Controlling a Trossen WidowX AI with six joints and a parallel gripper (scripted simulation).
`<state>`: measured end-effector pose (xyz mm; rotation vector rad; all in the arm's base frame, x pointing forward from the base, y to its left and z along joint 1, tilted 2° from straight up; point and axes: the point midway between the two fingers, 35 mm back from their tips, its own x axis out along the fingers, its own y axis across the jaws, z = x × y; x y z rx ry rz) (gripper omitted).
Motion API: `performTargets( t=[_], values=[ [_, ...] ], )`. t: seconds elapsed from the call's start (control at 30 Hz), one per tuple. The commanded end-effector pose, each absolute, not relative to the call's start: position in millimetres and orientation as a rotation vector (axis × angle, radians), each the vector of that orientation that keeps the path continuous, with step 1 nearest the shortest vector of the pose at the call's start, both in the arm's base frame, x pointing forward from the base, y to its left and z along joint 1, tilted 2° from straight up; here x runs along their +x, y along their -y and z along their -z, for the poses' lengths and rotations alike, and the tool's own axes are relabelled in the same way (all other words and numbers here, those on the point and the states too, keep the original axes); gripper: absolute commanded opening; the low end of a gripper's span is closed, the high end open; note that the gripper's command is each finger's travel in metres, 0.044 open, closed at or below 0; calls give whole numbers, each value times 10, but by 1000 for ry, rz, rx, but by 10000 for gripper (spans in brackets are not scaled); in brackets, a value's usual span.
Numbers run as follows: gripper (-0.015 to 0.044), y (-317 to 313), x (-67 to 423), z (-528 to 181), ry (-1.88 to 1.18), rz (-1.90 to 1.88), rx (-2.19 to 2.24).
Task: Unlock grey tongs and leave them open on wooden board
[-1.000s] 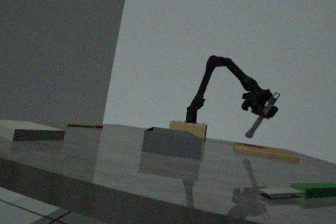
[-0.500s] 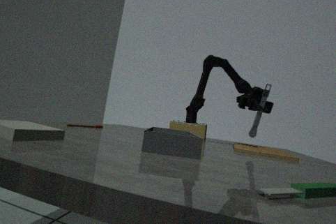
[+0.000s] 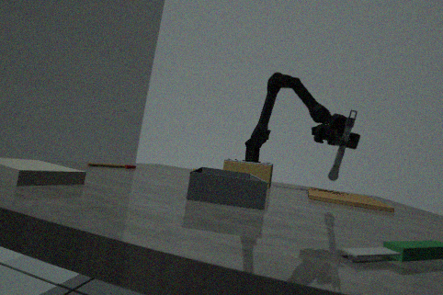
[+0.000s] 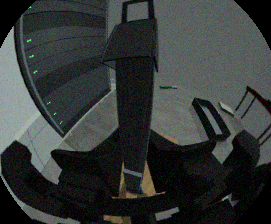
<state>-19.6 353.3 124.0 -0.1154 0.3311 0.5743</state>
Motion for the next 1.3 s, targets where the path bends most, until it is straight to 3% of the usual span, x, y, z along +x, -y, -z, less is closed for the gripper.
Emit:
performTargets(
  t=[0.0, 0.57, 1.27],
  values=[
    [-150, -3531, -190, -1280, -325, -573, -99],
    [-150, -3550, -174, -1252, -349, -570, -117],
    [-150, -3729, 74, -784, -910, -497, -389]
  ],
)
